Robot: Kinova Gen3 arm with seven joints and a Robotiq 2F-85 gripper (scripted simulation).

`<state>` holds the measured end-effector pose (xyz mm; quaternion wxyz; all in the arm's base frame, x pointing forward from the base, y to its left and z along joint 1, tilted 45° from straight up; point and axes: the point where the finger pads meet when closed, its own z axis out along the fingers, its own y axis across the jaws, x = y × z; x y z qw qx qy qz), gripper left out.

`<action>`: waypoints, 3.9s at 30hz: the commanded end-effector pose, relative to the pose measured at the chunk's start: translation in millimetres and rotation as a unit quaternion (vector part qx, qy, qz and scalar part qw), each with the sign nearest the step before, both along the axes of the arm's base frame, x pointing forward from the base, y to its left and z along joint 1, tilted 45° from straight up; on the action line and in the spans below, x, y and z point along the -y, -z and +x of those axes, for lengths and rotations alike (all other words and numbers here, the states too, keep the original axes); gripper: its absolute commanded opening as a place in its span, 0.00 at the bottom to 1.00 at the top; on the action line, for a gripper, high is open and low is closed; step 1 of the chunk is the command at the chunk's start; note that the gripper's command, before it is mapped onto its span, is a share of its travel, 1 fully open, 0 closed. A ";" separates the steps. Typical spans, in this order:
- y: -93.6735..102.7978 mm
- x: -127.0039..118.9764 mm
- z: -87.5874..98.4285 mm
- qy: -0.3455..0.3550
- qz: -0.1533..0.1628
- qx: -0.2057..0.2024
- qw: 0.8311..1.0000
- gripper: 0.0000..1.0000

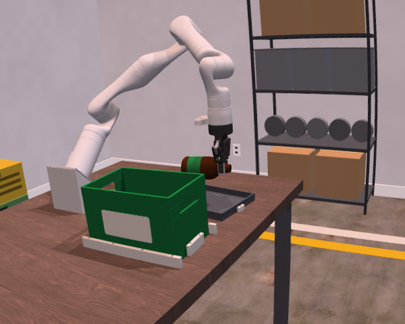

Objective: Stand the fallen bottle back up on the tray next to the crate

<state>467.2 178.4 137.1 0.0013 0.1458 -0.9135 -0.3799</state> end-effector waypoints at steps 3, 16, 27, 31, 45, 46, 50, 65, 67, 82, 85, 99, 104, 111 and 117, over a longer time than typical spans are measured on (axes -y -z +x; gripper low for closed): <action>-9.8 10.6 2.8 0.003 -0.001 0.000 1.000 0.00; -23.2 24.1 4.9 0.003 -0.001 0.000 1.000 0.00; -32.0 33.8 6.3 0.003 -0.001 -0.001 1.000 0.00; -36.6 37.6 7.1 0.003 -0.001 0.000 1.000 0.00; -45.5 46.9 8.4 0.003 -0.001 -0.001 1.000 0.00; -46.3 47.6 8.6 0.003 -0.001 -0.001 1.000 0.00; -48.6 49.8 9.0 0.003 -0.001 -0.001 1.000 0.00; -53.1 54.5 9.7 0.003 -0.001 -0.001 1.000 0.00; -53.5 54.9 9.7 0.003 -0.001 -0.001 1.000 0.00; -54.4 56.0 9.9 0.003 -0.001 -0.001 1.000 0.00; -54.4 56.0 9.9 0.003 -0.001 -0.001 1.000 0.00; -54.4 56.0 9.9 0.003 -0.001 -0.001 1.000 0.00; -54.4 56.0 9.9 0.003 -0.001 -0.001 1.000 0.00; -54.4 56.0 9.9 0.003 -0.001 -0.001 1.000 0.00; -54.4 56.0 9.9 0.003 -0.001 -0.001 1.000 0.00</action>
